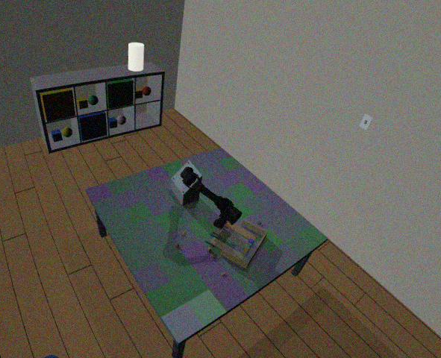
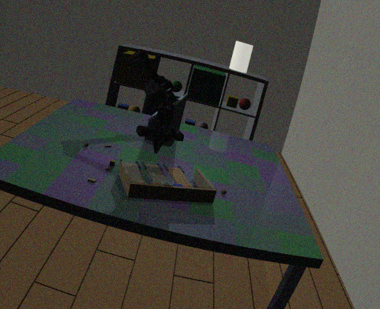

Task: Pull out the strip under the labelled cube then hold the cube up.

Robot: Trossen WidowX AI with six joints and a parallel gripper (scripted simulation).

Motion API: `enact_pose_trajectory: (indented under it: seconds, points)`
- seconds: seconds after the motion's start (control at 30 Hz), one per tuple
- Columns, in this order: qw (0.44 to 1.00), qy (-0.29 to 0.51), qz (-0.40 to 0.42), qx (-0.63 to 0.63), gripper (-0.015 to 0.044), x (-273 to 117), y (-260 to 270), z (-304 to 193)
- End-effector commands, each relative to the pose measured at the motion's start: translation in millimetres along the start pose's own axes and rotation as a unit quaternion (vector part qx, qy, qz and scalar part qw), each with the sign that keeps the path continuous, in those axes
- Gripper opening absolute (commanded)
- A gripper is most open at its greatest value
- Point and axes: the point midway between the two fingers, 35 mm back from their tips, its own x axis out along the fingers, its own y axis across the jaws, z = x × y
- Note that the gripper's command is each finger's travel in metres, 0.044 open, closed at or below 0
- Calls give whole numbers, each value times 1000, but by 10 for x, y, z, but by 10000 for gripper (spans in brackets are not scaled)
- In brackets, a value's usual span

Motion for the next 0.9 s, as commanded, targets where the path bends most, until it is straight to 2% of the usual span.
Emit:
enact_pose_trajectory:
  seconds: [0.0, 0.87]
  points:
    - [1000, 0, -1, 1, 0, 66, -23, 11]
    - [1000, 1, -2, 1, 0, 496, -11, 7]
